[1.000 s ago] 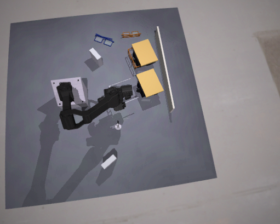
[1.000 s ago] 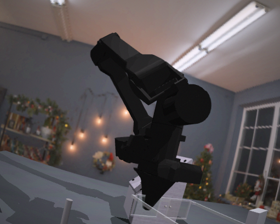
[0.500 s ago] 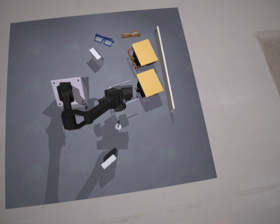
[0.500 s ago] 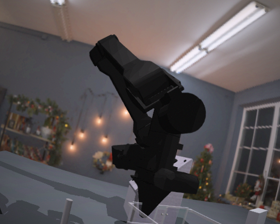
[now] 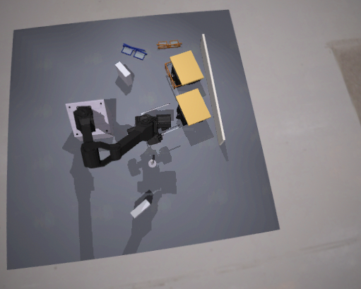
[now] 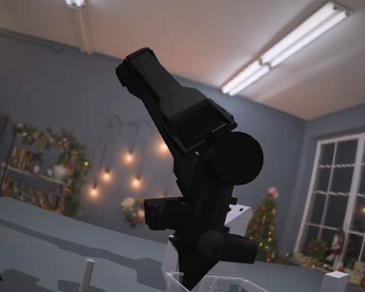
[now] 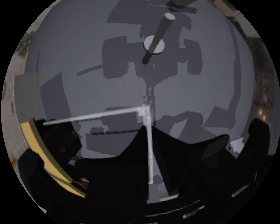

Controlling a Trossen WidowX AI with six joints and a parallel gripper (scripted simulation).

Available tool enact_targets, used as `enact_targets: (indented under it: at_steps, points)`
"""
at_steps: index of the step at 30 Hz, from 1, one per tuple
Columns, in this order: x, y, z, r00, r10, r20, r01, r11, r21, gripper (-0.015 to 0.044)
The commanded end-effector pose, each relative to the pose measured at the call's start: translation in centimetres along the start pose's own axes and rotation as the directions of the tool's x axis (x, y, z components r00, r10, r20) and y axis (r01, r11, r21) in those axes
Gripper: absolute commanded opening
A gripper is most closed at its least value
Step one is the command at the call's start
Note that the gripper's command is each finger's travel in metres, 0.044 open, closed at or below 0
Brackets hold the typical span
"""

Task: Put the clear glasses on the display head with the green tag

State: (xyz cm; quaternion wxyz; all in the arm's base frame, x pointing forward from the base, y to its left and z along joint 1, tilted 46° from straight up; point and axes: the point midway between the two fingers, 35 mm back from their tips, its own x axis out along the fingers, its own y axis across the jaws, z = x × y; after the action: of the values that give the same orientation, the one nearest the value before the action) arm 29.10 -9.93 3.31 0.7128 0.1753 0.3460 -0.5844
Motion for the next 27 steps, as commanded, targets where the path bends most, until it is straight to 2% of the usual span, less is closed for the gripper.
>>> enact_targets:
  at_steps: [1, 27]
  points:
    - [0.4, -0.2, -0.4, 1.0, -0.007, 0.001, 0.007, 1.0, -0.012, 0.0]
    - [0.7, 1.9, -0.6, 1.0, 0.0, 0.001, 0.0, 1.0, -0.011, 0.0]
